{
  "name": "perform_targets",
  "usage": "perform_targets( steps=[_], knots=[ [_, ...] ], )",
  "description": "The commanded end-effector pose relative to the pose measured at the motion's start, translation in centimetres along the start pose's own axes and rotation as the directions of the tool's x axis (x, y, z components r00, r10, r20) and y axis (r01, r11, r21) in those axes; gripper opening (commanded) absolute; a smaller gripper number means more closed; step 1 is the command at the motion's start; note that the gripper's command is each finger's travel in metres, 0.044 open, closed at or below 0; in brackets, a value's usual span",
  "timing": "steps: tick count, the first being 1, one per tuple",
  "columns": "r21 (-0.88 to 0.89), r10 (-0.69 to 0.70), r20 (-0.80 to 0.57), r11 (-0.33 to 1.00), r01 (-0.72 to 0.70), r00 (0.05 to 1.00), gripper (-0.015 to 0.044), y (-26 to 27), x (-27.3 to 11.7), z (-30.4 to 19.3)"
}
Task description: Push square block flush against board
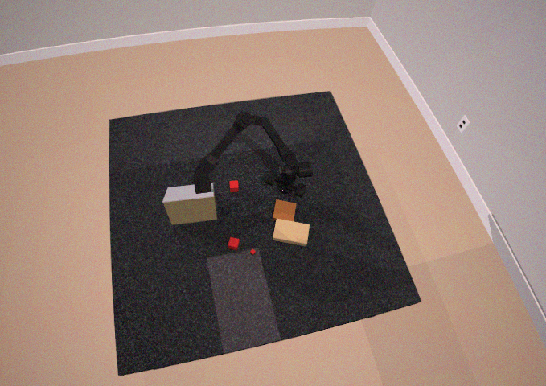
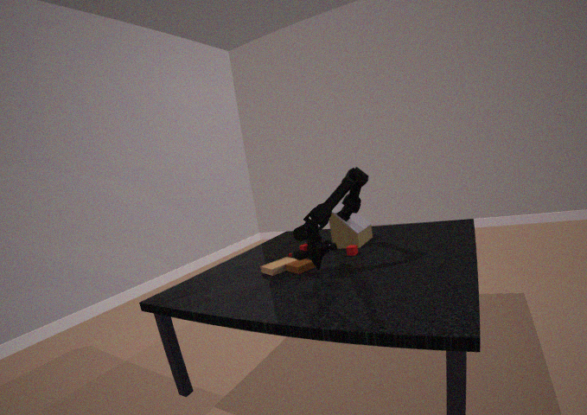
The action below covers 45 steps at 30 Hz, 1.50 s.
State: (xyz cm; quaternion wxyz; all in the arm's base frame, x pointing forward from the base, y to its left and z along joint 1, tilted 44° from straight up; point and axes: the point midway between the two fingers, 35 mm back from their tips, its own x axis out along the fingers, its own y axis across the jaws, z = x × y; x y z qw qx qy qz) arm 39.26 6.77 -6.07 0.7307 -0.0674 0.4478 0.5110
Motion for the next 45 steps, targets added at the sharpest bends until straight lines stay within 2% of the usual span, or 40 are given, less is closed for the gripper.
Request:
perform_targets(
  steps=[1, 4, 10, 22, 33, 45],
  knots=[
    [-0.004, -0.005, 0.001, 1.0, 0.005, 1.0, 0.0, -0.2, -2.6, -0.1],
    [-0.003, -0.005, 0.002, 1.0, 0.005, 1.0, 0.0, -0.1, -5.4, -0.1],
    [0.032, -0.017, 0.011, 0.999, 0.017, 1.0, 0.0, -0.4, -5.3, -0.5],
    [0.424, -0.017, 0.003, 0.906, 0.014, 1.0, 0.0, 0.2, -5.4, -4.2],
    [0.727, -0.014, -0.003, 0.687, 0.011, 1.0, 0.0, 1.3, -5.4, -7.5],
    [0.941, -0.007, -0.004, 0.339, 0.006, 1.0, 0.0, 2.9, -5.3, -10.8]
  ],
)
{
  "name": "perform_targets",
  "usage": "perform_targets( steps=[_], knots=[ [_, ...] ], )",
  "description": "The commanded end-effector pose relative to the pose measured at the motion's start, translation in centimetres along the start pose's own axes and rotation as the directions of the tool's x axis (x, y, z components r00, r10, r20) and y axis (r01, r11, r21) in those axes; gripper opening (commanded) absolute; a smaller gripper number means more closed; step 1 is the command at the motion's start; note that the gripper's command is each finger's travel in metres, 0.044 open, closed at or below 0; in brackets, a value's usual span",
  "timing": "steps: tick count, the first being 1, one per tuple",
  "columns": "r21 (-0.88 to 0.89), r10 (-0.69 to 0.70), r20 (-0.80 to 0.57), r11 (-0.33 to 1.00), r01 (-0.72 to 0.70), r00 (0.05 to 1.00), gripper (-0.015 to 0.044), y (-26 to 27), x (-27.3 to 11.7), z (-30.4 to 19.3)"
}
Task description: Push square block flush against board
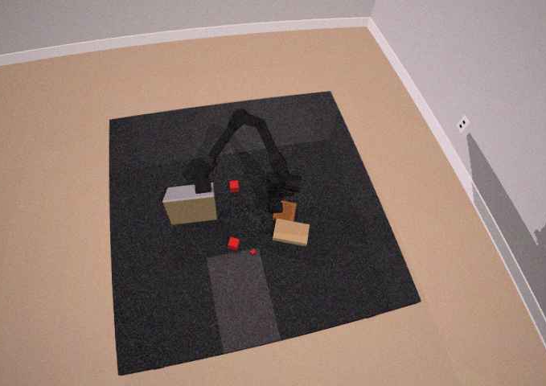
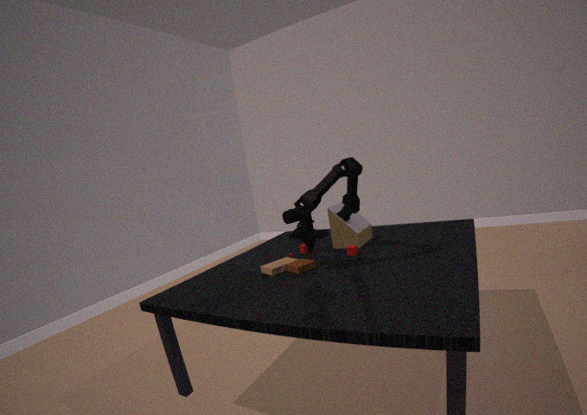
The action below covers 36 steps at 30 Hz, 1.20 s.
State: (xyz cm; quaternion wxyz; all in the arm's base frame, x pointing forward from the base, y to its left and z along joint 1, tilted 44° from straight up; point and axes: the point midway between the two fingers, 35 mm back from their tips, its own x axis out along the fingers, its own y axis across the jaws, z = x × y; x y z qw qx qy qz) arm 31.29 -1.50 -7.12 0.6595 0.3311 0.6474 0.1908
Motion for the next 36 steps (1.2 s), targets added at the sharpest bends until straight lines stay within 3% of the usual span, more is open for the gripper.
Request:
perform_targets(
  steps=[1, 9, 14, 36],
  knots=[
    [0.138, -0.001, -0.009, 0.99, 0.002, 1.0, 0.0, -0.7, 0.2, -1.3],
    [0.2, 0.0, -0.01, 0.98, 0.002, 1.0, 0.0, -1.0, 0.5, -1.7],
    [0.222, 0.004, -0.011, 0.975, -0.001, 1.0, 0.0, -1.0, 5.7, -2.0],
    [0.221, 0.003, -0.011, 0.975, -0.001, 1.0, 0.0, -1.4, 5.7, -0.4]
  ],
)
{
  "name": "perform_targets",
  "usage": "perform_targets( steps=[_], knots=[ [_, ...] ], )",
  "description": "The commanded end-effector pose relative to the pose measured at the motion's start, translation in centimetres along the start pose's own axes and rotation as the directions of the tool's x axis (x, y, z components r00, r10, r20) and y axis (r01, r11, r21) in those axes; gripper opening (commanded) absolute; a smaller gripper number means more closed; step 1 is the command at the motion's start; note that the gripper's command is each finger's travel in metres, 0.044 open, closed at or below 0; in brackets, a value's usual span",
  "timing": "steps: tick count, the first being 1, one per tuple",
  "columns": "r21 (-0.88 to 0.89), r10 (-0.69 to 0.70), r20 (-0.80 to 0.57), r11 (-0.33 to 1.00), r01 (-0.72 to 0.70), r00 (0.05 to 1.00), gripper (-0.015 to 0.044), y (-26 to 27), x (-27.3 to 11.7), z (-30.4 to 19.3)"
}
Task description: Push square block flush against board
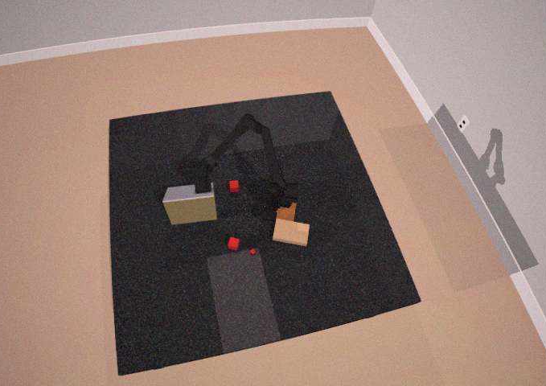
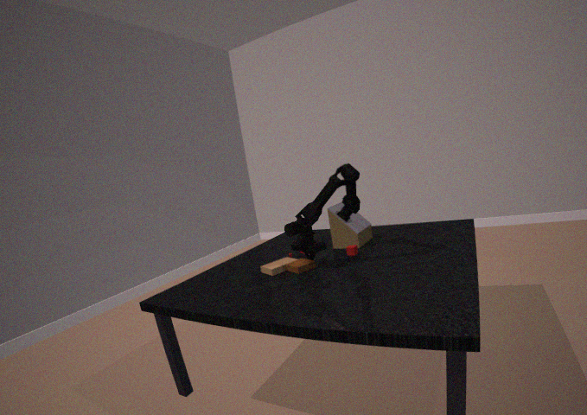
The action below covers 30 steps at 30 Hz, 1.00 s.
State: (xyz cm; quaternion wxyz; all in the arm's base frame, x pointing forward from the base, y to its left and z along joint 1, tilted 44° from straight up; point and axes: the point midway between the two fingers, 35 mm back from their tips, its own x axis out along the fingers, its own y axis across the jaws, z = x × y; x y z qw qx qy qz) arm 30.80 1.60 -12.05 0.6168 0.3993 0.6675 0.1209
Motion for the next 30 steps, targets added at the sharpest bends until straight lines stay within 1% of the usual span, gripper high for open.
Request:
perform_targets(
  steps=[1, 22, 30],
  knots=[
    [0.006, 0.003, -0.002, 1.0, -0.003, 1.0, 0.0, 0.0, 0.1, 0.5],
    [0.005, 0.003, -0.001, 1.0, -0.003, 1.0, 0.0, 0.0, 0.1, 2.8],
    [0.005, 0.003, -0.001, 1.0, -0.003, 1.0, 0.0, 0.0, 0.1, 1.9]
  ],
)
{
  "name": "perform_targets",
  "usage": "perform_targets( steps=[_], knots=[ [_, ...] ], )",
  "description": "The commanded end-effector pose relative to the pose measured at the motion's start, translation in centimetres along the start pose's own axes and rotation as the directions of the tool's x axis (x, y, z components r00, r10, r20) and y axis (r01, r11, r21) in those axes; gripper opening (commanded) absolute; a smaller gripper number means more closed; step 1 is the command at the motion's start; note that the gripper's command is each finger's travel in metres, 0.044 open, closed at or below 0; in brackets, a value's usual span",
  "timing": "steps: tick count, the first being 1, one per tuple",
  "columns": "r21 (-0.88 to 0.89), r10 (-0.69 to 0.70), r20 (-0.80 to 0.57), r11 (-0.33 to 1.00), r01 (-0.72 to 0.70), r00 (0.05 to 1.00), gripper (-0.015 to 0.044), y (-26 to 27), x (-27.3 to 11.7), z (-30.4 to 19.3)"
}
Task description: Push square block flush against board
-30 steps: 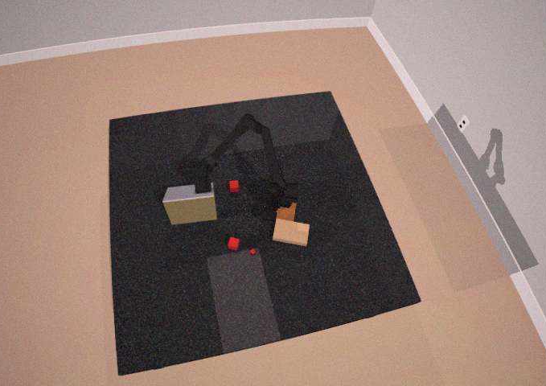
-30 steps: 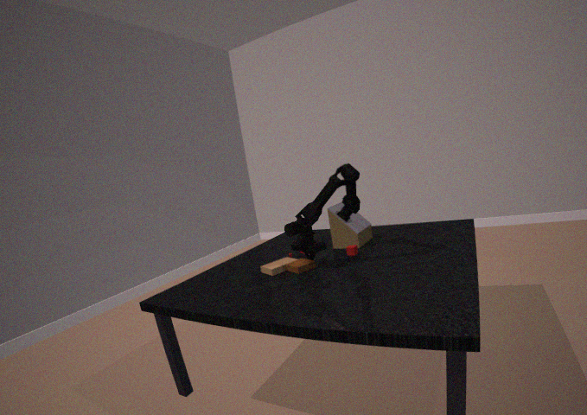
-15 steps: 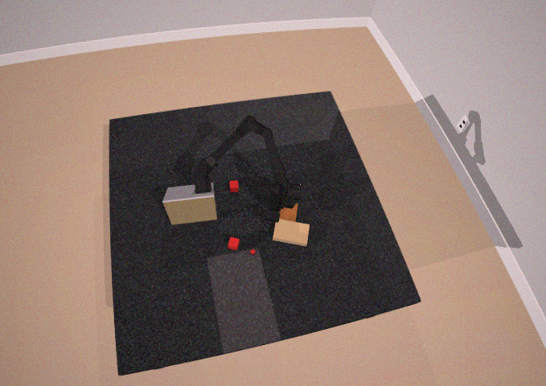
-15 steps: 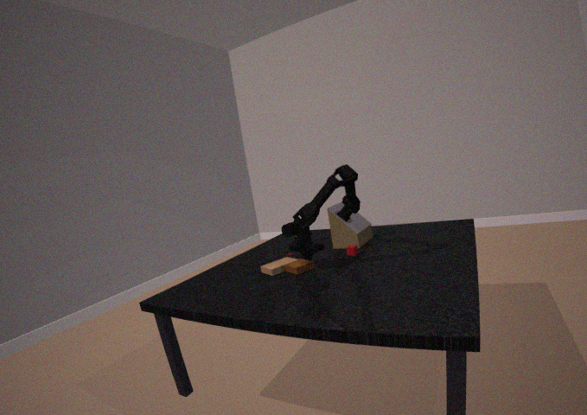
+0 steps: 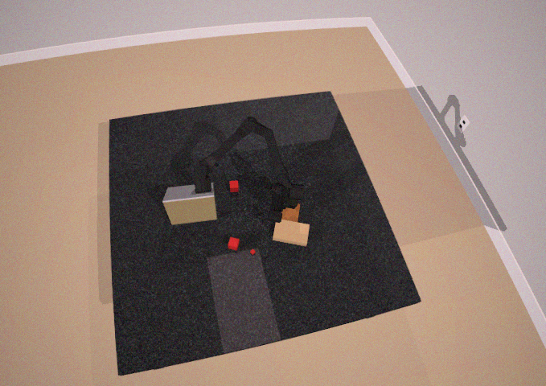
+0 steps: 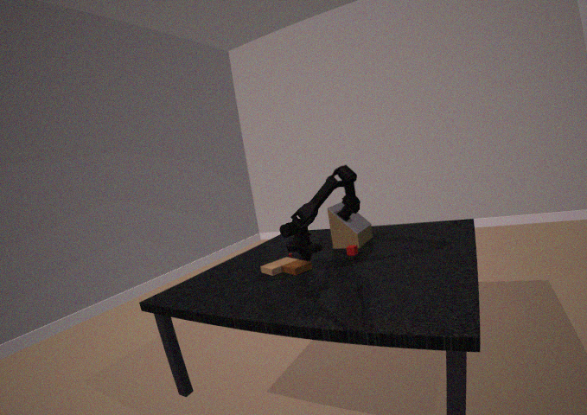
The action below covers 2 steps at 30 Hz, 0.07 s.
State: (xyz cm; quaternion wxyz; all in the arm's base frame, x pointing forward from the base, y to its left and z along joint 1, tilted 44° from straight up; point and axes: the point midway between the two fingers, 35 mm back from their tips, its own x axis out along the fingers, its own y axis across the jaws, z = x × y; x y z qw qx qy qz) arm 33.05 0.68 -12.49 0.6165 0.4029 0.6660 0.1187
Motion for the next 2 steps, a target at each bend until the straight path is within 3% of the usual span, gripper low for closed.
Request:
perform_targets(
  steps=[1, 2],
  knots=[
    [-0.002, -0.001, -0.005, 1.0, 0.001, 1.0, 0.0, 0.02, 0.2, -0.69],
    [-0.002, -0.001, -0.005, 1.0, 0.001, 1.0, 0.0, 0.02, 0.2, -0.85]
  ],
)
